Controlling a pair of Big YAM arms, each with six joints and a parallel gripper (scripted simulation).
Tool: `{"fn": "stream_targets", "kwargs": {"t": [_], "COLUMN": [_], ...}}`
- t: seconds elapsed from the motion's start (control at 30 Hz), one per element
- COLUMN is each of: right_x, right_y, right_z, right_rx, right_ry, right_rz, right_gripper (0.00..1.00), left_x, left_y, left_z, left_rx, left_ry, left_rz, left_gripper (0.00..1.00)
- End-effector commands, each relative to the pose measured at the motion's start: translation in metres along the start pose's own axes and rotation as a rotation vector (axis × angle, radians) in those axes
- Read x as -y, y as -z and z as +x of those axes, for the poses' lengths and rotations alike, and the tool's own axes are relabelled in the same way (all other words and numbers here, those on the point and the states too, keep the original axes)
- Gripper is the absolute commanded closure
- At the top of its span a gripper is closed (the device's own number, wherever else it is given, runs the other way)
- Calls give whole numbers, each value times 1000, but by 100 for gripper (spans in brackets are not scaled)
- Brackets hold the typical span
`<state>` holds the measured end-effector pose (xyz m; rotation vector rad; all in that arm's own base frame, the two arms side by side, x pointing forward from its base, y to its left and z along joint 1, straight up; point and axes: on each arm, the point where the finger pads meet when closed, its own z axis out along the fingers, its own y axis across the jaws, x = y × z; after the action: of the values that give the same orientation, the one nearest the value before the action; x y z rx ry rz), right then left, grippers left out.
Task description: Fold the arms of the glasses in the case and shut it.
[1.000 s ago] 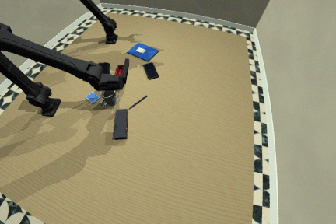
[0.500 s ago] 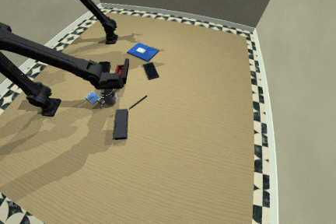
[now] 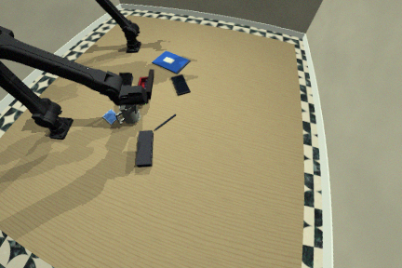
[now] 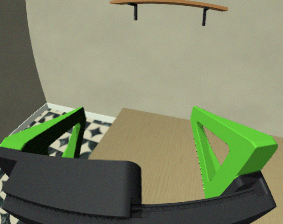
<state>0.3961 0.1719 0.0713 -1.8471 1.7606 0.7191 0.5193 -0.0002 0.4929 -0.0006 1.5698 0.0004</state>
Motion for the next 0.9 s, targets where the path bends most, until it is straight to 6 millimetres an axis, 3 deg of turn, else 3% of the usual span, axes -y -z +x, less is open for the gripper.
{"fn": "stream_targets", "kwargs": {"t": [0.0, 0.1, 0.87], "right_x": [0, -4, -1], "right_y": [-41, -51, -54], "right_z": [60, 53, 50], "right_rx": [-72, -73, -77], "right_ry": [38, 56, 35], "right_rz": [-31, -48, -31], "right_gripper": [4, 4, 4], "left_x": [5, 5, 5], "left_y": [-2, -2, -2], "left_z": [-4, -4, -4], "left_rx": [10, 10, 10], "left_ry": [-8, -8, -8], "left_rz": [11, 11, 11], "left_gripper": [0, 0, 0]}}
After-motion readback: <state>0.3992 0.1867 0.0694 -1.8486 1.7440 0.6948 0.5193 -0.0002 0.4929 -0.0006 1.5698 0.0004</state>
